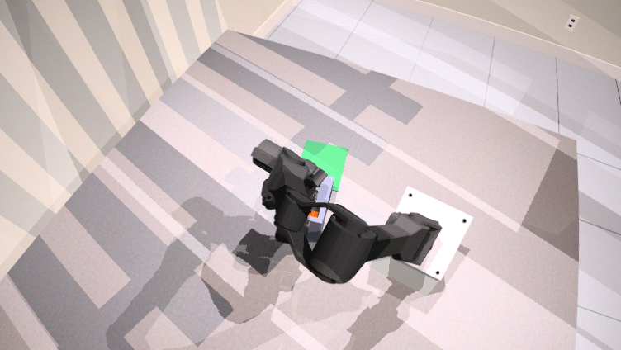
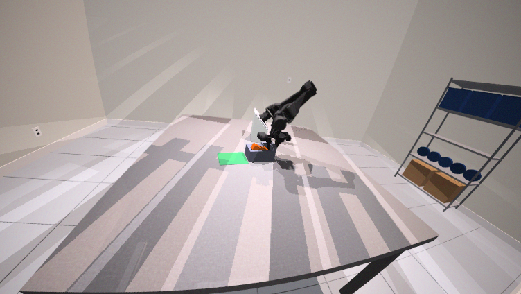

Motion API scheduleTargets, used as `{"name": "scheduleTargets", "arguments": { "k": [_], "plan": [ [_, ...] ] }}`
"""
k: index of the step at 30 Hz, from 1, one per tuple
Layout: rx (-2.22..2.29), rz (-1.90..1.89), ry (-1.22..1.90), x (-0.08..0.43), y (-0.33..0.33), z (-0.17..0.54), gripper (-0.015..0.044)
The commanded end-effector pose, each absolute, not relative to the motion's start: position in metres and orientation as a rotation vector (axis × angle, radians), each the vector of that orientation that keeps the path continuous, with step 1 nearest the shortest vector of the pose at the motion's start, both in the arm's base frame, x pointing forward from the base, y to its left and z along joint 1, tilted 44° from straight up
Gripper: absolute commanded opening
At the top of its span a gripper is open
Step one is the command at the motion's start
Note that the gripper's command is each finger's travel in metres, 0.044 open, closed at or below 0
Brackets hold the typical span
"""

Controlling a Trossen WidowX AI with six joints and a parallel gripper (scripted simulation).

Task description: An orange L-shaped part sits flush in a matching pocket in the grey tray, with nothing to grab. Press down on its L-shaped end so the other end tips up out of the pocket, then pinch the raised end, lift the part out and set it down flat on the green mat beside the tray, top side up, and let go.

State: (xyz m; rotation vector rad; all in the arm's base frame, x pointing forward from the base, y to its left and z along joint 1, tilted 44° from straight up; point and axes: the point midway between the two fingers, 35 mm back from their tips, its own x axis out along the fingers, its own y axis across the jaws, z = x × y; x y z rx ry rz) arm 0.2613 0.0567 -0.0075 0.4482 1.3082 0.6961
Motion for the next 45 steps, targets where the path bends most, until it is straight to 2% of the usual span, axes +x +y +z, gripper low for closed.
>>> {"name": "scheduleTargets", "arguments": {
  "k": [1, 32, 41, 45],
  "plan": [
    [0.453, 0.692, 1.318, 0.259, 0.061, -0.014, 0.018],
    [0.454, 0.692, 1.318, 0.255, 0.066, -0.001, 0.018],
    [0.448, 0.686, 1.321, 0.251, -0.003, 0.053, 0.018],
    [0.45, 0.689, 1.32, 0.249, -0.01, 0.06, 0.018]
  ]
}}
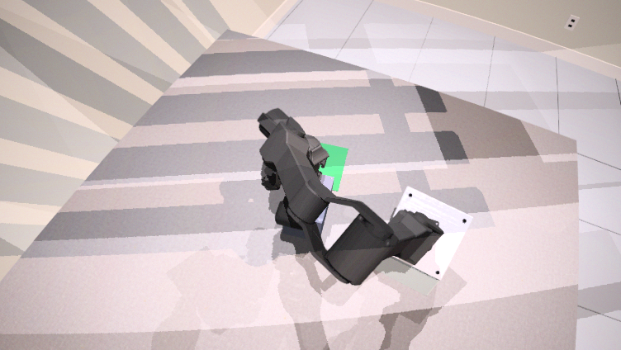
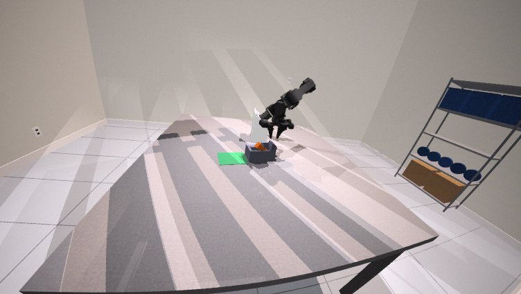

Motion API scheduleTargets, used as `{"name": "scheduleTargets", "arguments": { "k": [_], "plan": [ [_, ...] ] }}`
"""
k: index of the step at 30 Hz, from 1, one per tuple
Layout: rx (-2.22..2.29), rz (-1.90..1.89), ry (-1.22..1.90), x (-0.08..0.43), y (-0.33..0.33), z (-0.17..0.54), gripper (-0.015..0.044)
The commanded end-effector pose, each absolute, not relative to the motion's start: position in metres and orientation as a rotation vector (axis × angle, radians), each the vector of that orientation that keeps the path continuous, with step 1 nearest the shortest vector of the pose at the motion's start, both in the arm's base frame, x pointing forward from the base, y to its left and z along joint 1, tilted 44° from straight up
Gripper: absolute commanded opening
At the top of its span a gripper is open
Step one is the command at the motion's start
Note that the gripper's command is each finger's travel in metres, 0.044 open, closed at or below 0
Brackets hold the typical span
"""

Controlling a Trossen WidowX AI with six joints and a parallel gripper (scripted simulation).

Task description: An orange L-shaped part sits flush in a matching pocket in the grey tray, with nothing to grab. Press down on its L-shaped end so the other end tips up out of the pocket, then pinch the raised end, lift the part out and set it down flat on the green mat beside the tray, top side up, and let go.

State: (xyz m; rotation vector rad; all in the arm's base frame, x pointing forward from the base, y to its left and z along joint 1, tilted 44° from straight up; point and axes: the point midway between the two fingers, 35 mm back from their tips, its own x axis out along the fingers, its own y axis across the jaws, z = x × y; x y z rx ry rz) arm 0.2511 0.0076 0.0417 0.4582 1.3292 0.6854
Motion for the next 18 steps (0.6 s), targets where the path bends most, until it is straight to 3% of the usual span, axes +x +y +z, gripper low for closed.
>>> {"name": "scheduleTargets", "arguments": {
  "k": [1, 18],
  "plan": [
    [0.45, 0.689, 1.32, 0.2485, -0.0102, 0.06, 0.018],
    [0.459, 0.688, 1.324, 0.2477, -0.0076, 0.0571, 0.018]
  ]
}}
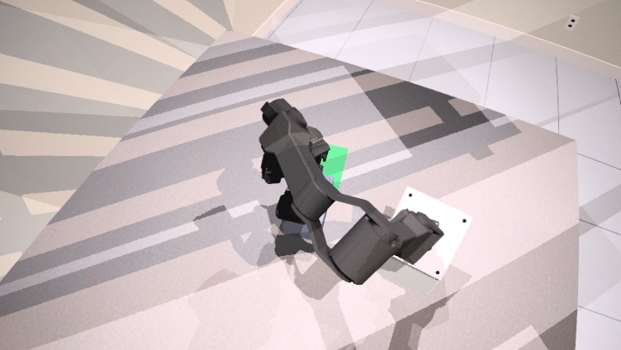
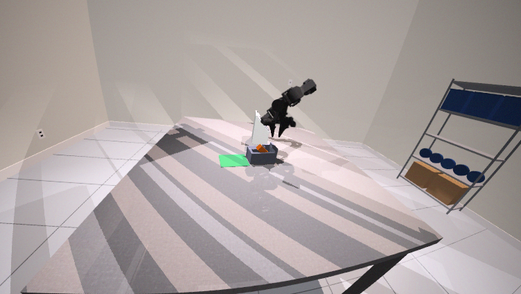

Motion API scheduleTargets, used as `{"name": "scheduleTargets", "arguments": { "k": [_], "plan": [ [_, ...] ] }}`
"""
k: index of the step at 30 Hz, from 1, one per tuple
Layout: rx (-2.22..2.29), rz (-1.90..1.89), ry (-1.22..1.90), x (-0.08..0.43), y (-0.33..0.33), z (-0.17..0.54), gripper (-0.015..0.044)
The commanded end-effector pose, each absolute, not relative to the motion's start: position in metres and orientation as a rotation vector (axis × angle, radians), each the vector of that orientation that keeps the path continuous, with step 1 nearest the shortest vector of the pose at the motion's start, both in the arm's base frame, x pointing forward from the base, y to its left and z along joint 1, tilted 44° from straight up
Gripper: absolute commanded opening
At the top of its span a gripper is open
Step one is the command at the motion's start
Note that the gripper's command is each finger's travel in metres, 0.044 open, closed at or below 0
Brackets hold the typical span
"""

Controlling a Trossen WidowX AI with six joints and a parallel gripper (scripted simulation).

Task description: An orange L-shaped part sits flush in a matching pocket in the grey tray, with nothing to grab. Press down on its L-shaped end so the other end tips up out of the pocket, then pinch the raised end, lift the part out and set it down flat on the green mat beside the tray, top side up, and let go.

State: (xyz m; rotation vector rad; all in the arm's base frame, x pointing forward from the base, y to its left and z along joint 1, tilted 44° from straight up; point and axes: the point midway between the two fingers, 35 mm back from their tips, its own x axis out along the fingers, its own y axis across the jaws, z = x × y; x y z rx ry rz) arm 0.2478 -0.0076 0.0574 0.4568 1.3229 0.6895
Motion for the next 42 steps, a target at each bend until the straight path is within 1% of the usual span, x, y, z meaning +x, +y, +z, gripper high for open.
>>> {"name": "scheduleTargets", "arguments": {
  "k": [1, 14, 16, 18, 26, 30, 32, 42],
  "plan": [
    [0.459, 0.688, 1.324, 0.248, -0.008, 0.057, 0.018],
    [0.459, 0.688, 1.324, 0.248, -0.008, 0.057, 0.018],
    [0.499, 0.656, 1.343, 0.249, -0.009, 0.056, 0.0232],
    [0.592, 0.579, 1.386, 0.252, -0.014, 0.053, 0.028],
    [1.228, -0.019, 1.601, 0.267, -0.044, 0.03, 0.028],
    [1.552, -0.38, 1.646, 0.273, -0.06, 0.016, 0.028],
    [1.654, -0.504, 1.648, 0.275, -0.066, 0.012, 0.028],
    [1.666, -0.52, 1.648, 0.275, -0.066, 0.011, 0.028]
  ]
}}
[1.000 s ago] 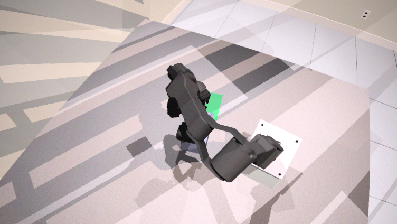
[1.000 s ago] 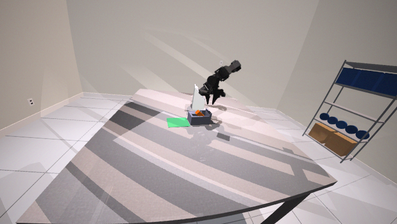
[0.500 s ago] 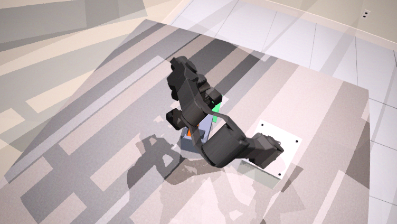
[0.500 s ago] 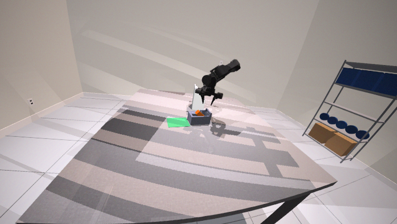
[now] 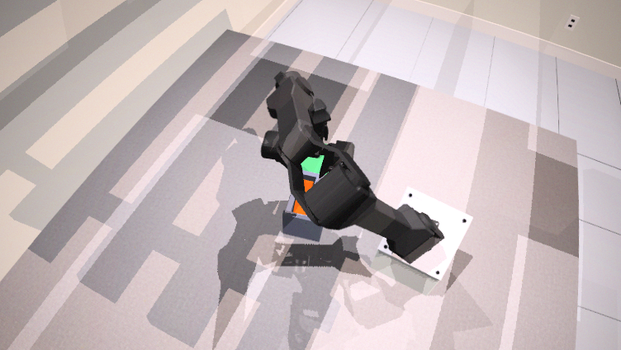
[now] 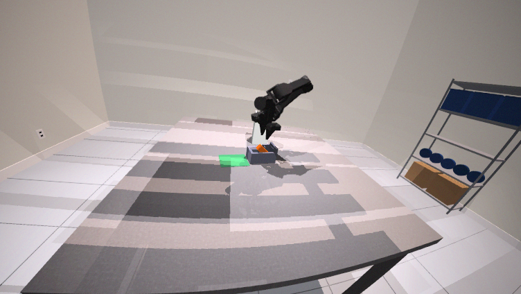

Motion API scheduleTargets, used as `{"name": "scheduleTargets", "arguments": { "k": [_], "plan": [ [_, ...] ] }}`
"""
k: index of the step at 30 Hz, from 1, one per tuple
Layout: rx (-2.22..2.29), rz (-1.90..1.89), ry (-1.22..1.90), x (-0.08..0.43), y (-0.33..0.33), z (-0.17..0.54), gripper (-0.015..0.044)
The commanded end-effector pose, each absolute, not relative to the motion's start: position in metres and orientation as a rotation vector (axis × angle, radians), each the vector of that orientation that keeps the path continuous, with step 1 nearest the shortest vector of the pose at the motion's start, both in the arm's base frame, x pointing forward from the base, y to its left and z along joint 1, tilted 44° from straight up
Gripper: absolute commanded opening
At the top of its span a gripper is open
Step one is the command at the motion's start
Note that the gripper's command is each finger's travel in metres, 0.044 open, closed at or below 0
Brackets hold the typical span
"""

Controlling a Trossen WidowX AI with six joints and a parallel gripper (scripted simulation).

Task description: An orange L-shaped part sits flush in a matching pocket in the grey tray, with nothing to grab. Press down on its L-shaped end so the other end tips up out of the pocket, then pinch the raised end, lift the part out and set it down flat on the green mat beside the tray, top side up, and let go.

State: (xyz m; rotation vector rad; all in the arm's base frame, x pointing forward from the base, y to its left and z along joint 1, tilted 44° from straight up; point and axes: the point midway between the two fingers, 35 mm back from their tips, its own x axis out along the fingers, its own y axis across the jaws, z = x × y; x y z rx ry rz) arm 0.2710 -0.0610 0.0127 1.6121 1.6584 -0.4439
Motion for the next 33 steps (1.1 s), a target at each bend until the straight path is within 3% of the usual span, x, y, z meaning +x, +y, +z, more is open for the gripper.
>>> {"name": "scheduleTargets", "arguments": {
  "k": [1, 33],
  "plan": [
    [1.666, -0.52, 1.648, 0.275, -0.066, 0.011, 0.028],
    [1.667, -0.518, 1.648, 0.282, -0.026, -0.032, 0.028]
  ]
}}
